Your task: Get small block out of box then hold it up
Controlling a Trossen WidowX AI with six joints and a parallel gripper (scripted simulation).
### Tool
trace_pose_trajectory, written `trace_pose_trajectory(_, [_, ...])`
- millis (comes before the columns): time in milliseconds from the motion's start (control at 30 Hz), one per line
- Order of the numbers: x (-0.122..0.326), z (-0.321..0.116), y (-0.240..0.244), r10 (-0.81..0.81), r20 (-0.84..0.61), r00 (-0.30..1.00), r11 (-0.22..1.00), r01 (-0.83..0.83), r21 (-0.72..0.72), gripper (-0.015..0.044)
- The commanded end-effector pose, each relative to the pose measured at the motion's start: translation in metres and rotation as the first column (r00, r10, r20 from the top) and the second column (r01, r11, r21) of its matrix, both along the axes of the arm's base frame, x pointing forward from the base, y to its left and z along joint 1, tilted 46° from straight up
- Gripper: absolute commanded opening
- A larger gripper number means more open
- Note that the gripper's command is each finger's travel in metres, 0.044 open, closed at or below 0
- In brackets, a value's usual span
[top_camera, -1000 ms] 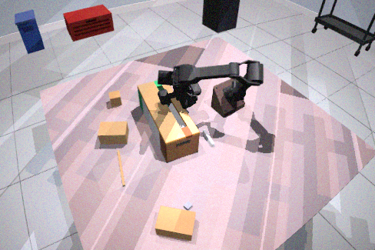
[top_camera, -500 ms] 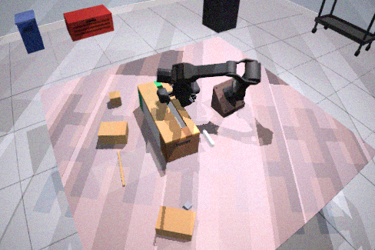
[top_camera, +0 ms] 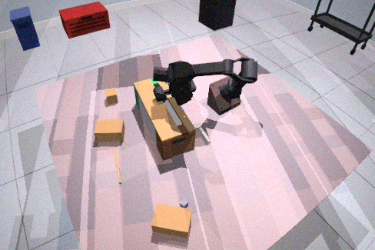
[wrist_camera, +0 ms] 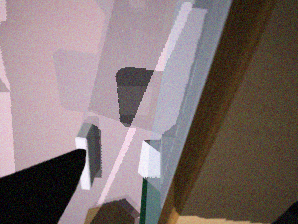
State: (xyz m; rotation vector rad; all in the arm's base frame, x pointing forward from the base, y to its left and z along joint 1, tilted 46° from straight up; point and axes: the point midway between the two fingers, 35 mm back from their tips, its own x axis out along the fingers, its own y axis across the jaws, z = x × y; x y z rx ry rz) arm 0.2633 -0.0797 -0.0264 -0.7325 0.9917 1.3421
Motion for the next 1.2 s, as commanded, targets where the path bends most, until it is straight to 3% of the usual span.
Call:
trace_pose_trajectory(0, [0.0,-0.003,-0.003,0.001,0.003,1.0,1.0,-0.001,0.0,0.04])
trace_pose_trajectory(1167, [-0.006,-0.028,-0.027,0.001,0.003,1.0,1.0,-0.001,-0.002,0.04])
